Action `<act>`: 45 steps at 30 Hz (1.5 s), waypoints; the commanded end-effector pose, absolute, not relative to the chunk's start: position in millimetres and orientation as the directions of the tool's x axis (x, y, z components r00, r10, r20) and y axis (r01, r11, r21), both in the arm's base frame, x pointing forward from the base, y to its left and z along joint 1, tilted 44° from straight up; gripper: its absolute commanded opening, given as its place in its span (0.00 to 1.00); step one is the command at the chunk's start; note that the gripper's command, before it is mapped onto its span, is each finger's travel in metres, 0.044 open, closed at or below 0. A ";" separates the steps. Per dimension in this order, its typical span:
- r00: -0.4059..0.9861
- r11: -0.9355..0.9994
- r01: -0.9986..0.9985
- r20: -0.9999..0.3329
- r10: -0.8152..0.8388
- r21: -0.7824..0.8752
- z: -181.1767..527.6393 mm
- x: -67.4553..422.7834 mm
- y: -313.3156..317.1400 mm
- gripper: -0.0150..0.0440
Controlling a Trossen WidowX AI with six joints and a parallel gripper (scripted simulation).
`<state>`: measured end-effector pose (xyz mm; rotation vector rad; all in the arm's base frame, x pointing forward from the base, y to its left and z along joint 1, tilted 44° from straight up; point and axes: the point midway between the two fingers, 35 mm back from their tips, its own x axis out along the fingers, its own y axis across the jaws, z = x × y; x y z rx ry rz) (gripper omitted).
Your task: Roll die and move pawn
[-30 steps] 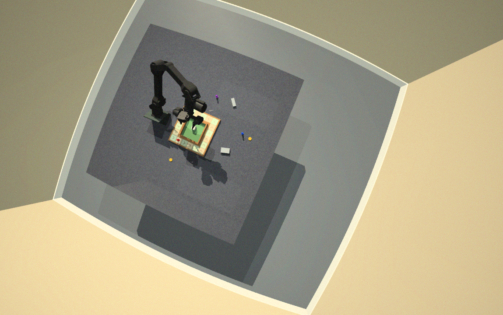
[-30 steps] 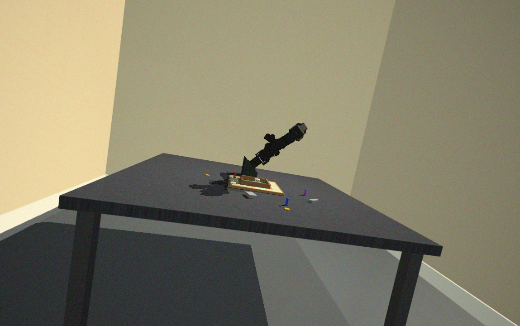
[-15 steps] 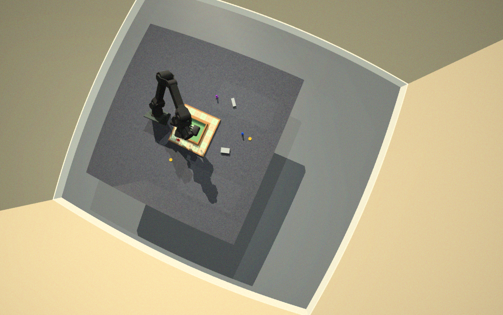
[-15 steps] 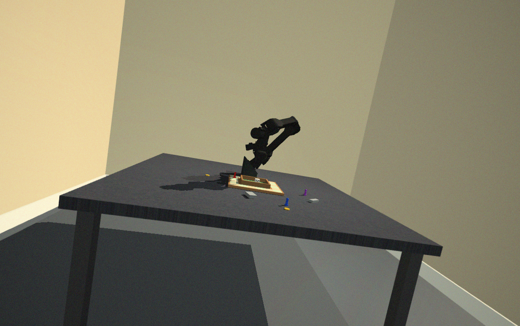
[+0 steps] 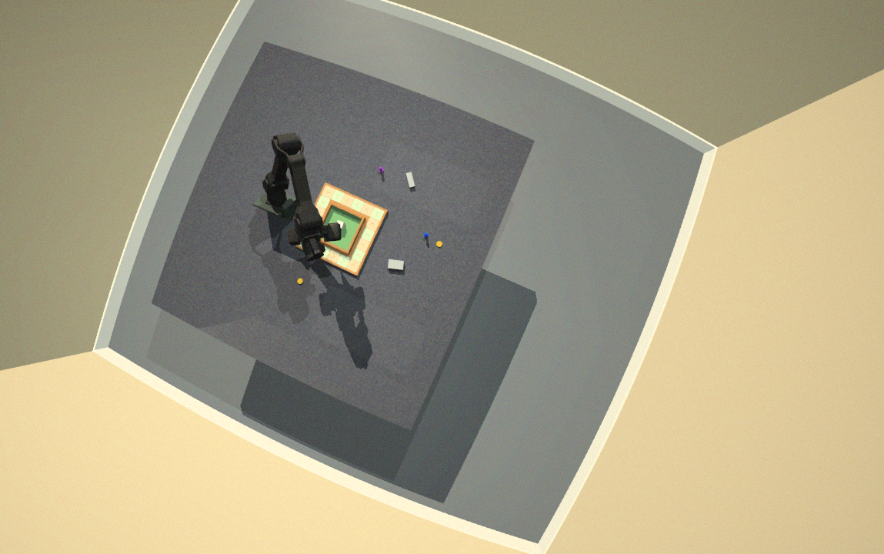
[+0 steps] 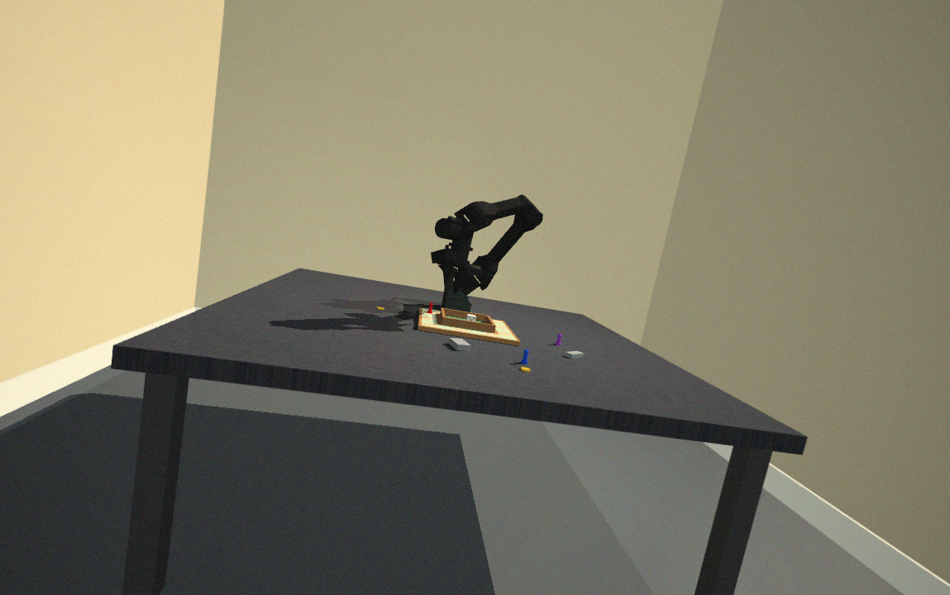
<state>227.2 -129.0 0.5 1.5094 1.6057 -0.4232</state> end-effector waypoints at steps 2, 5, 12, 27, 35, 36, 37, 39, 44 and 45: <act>0.138 0.540 0.593 -0.736 0.663 0.598 -48.7 179.8 -146.2 0.59; 0.139 0.545 0.583 -0.735 0.663 0.602 -49.6 178.8 -146.4 0.59; 0.139 0.545 0.583 -0.735 0.663 0.602 -48.8 178.0 -145.2 0.59; 0.139 0.545 0.583 -0.735 0.664 0.603 -60.5 179.1 -132.0 0.59; 0.140 0.545 0.583 -0.735 0.664 0.603 -70.2 181.5 -123.7 0.59; 0.140 0.545 0.583 -0.735 0.664 0.603 -71.4 181.8 -122.7 0.59; 0.140 0.545 0.583 -0.735 0.664 0.603 -72.6 182.0 -121.6 0.59; 0.140 0.545 0.583 -0.734 0.664 0.603 -74.9 182.5 -119.5 0.59; 0.140 0.544 0.583 -0.734 0.664 0.604 -80.6 183.6 -114.0 0.59; 0.140 0.544 0.582 -0.734 0.665 0.604 -81.7 183.8 -112.9 0.59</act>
